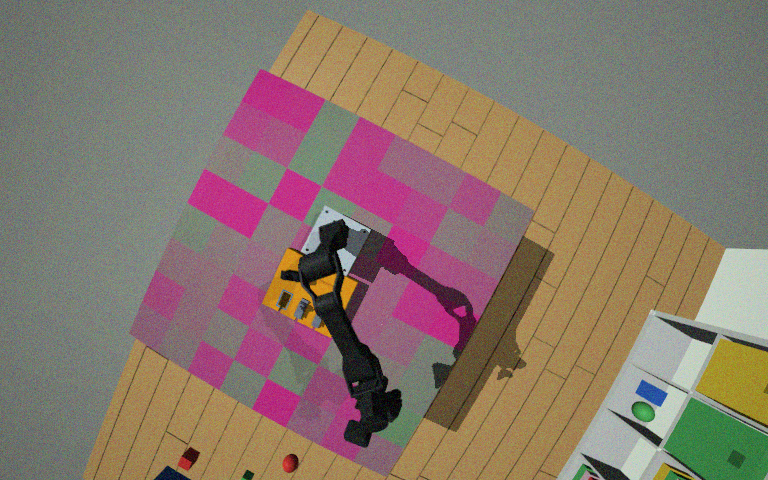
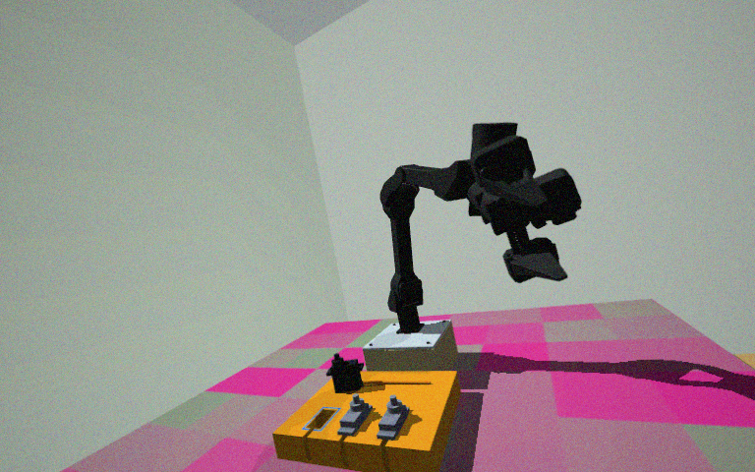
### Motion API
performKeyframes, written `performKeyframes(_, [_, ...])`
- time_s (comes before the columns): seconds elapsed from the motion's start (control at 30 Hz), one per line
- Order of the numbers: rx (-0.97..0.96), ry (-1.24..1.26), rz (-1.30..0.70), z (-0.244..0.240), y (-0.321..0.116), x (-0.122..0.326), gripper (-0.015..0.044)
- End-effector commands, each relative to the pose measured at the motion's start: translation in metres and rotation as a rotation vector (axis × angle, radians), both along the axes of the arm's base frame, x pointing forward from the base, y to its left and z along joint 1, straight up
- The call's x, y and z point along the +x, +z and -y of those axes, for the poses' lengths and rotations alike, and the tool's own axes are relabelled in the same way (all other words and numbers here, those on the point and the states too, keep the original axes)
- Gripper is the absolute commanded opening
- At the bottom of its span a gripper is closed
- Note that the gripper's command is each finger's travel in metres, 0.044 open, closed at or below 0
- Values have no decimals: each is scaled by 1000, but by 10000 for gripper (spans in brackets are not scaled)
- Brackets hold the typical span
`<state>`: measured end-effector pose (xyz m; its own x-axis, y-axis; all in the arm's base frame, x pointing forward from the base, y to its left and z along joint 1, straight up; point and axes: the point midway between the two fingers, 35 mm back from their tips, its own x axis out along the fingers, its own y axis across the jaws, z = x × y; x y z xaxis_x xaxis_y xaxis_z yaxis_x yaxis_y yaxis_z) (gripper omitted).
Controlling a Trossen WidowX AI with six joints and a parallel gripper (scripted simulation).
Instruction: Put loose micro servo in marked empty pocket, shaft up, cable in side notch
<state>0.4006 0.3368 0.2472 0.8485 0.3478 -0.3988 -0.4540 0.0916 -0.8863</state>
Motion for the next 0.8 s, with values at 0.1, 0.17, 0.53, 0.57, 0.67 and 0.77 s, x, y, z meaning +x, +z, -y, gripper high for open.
performKeyframes(0.1, [-222,-35,-99,82,-34,20,440])
performKeyframes(0.17, [-280,-43,-137,106,-45,22,440])
performKeyframes(0.53, [-535,-55,-415,243,-100,0,440])
performKeyframes(0.57, [-551,-51,-444,254,-105,-5,440])
performKeyframes(0.67, [-594,-33,-537,288,-119,-23,440])
performKeyframes(0.77, [-622,-12,-633,320,-131,-46,440])
